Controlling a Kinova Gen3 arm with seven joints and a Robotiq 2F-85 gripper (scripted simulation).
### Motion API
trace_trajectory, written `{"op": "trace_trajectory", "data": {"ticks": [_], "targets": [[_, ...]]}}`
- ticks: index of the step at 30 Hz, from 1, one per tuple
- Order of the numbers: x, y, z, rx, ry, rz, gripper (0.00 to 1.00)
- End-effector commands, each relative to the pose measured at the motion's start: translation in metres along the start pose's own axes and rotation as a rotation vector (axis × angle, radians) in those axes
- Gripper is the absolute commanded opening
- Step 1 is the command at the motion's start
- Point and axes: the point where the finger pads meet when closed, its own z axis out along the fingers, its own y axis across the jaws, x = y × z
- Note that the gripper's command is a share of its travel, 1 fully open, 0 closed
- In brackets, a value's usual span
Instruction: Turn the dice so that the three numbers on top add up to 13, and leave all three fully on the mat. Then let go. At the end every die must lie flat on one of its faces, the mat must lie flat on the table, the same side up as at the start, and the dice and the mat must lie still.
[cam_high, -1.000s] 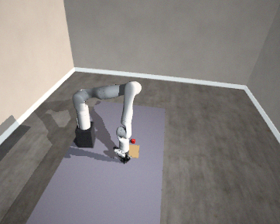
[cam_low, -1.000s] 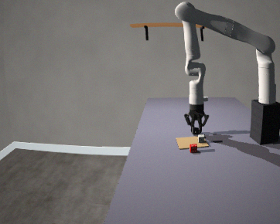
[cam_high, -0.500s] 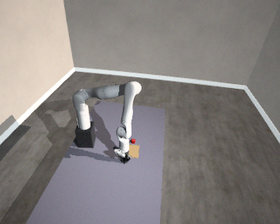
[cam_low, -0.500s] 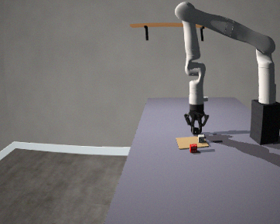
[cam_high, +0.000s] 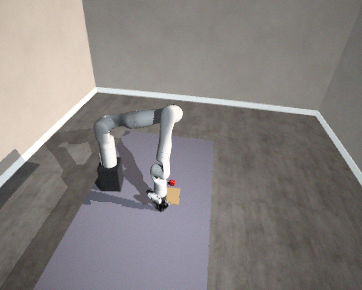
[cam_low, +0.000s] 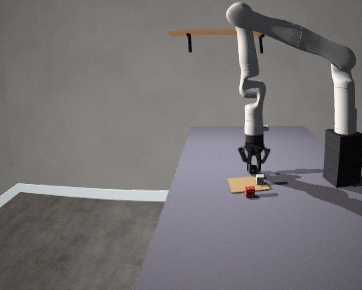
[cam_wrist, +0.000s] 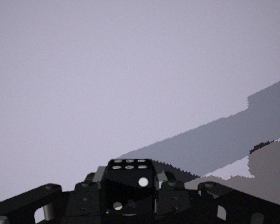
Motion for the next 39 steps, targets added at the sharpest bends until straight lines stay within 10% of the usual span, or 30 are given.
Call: {"op": "trace_trajectory", "data": {"ticks": [1, 18, 39], "targets": [[0.0, -0.001, -0.006, 0.003, 0.0, 0.0, 0.26], [0.0, -0.001, -0.096, 0.003, 0.0, 0.0, 0.26], [0.001, -0.001, -0.1, 0.003, 0.0, 0.005, 0.26]]}}
